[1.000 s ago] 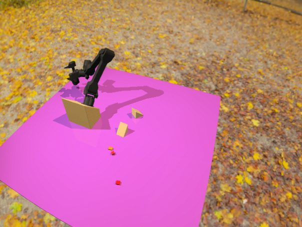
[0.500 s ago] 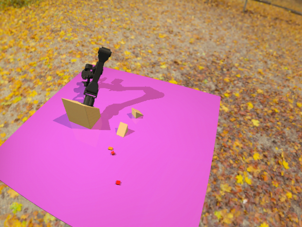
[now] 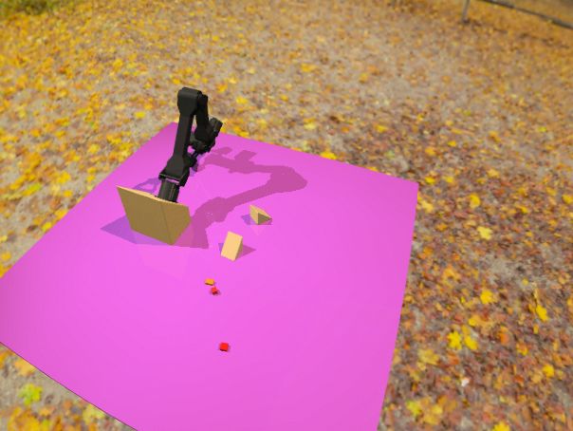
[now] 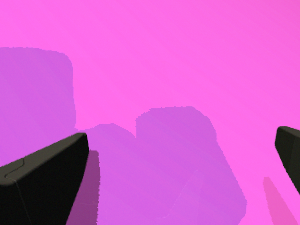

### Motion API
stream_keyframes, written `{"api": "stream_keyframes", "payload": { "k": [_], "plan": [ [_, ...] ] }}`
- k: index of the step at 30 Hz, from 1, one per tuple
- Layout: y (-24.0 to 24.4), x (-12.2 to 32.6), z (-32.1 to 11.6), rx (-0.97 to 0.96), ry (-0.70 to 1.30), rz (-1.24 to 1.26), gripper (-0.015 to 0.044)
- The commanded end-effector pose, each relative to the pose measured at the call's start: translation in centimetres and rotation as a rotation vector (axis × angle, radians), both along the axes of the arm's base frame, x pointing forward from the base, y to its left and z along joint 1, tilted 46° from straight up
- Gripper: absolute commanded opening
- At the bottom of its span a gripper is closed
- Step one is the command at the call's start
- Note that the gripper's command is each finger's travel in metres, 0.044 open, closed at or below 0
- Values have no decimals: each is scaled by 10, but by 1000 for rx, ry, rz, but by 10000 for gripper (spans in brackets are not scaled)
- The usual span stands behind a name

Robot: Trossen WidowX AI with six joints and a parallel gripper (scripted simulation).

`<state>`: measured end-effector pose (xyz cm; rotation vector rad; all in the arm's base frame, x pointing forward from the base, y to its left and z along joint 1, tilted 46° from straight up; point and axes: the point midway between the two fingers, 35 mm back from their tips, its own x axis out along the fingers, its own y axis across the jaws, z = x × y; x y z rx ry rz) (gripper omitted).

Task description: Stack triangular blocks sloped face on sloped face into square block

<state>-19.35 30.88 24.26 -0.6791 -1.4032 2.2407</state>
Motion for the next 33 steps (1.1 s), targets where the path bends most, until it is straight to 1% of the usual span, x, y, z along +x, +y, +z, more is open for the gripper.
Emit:
{"api": "stream_keyframes", "payload": {
  "k": [1, 8, 11, 15, 18, 26, 33],
  "plan": [
    [28, 50, 14, -102, 106, -192, 440],
    [62, 149, 37, -171, 279, -517, 440],
    [67, 192, 37, -219, 360, -661, 440],
    [65, 250, 26, -301, 471, -850, 440],
    [55, 284, 38, -227, 447, -930, 440],
    [18, 355, -41, -443, 536, -1045, 440],
    [-53, 405, -112, -631, 781, -1137, 440]
  ]
}}
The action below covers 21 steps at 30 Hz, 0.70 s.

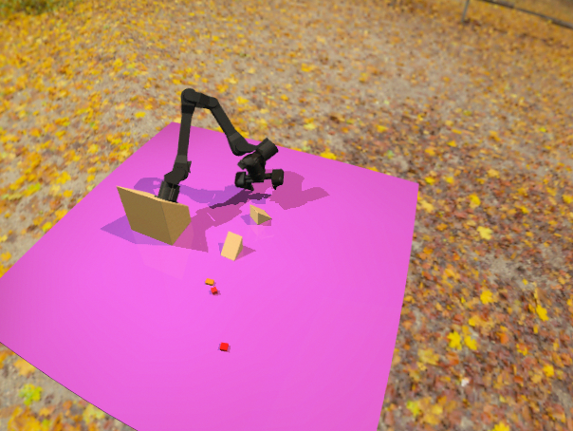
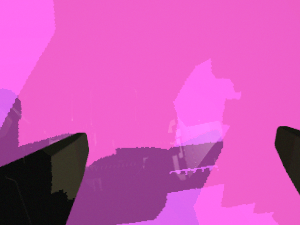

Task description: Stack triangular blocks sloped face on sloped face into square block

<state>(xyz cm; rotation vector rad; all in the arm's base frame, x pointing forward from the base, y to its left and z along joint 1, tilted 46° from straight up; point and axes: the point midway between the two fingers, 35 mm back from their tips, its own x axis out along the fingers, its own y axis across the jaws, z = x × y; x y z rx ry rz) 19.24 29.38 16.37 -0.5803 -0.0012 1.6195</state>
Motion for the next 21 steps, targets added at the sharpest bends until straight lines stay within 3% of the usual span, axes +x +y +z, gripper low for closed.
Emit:
{"api": "stream_keyframes", "payload": {
  "k": [1, 9, 15, 21],
  "plan": [
    [-49, 23, -42, -20, 189, -88, 440],
    [-132, 33, -88, 93, 574, -291, 440],
    [-174, 28, -96, 255, 705, -400, 440],
    [-179, 27, -97, 278, 717, -414, 440]
  ]
}}
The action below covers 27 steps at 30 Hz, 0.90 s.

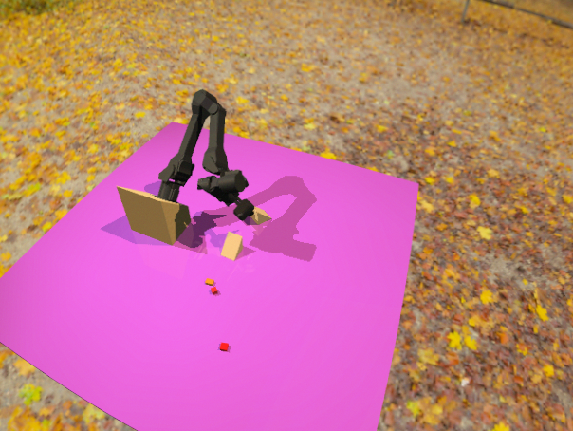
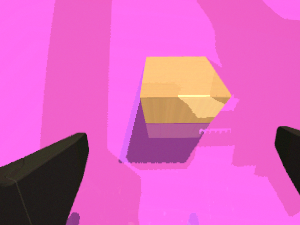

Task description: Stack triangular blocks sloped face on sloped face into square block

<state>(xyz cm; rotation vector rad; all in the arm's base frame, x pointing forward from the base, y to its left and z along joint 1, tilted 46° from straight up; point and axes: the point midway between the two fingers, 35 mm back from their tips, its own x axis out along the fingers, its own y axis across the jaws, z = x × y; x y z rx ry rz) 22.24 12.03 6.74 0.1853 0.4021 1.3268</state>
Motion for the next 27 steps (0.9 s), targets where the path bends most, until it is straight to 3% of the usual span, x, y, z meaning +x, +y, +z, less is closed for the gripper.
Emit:
{"api": "stream_keyframes", "payload": {
  "k": [1, 27],
  "plan": [
    [-5, -3, 0, 31, 17, -21, 440],
    [14, 7, -20, -38, 34, 6, 440]
  ]
}}
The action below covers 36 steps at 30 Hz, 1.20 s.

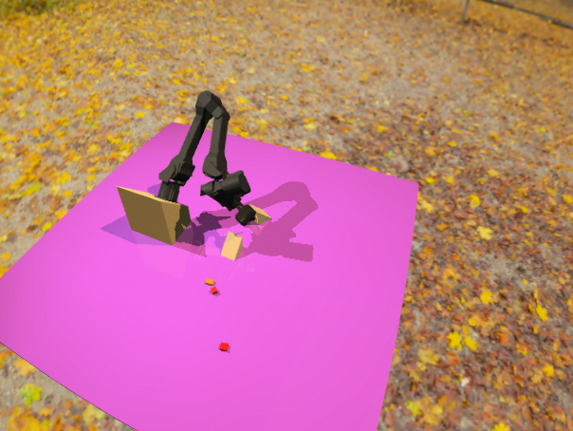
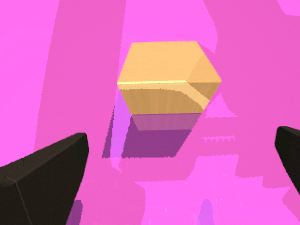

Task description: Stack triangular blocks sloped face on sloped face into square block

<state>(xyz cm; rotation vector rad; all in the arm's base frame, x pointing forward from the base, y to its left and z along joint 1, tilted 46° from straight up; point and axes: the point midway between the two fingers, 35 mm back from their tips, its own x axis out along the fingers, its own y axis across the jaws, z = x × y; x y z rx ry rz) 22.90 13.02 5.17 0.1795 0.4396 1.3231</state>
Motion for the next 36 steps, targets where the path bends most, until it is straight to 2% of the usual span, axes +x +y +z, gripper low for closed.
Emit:
{"api": "stream_keyframes", "payload": {
  "k": [1, 36],
  "plan": [
    [5, 1, -5, -14, 10, 4, 440],
    [47, 14, -14, -29, -1, -5, 440]
  ]
}}
